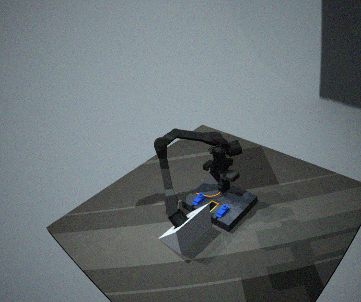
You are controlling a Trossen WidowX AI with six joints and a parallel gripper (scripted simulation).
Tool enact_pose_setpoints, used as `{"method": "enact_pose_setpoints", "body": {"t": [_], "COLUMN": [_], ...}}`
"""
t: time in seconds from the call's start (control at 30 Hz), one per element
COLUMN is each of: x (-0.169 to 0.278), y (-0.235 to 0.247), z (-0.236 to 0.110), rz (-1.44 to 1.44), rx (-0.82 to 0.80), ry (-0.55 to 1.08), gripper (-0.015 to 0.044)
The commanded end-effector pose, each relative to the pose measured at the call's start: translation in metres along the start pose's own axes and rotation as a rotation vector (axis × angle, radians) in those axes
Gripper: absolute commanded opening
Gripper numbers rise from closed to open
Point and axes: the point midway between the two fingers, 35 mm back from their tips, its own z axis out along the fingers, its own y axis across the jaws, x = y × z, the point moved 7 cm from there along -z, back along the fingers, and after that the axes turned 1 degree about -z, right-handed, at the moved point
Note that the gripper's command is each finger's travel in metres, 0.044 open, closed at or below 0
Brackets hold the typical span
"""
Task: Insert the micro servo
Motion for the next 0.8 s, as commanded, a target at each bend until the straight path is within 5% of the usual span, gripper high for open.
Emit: {"method": "enact_pose_setpoints", "body": {"t": [0.0, 0.77], "x": [0.002, 0.099], "y": [0.001, -0.002], "z": [0.0, 0.0], "rz": [-0.016, -0.018], "rx": [-0.004, -0.004], "ry": [-0.002, 0.001], "gripper": [0.0, 0.0]}}
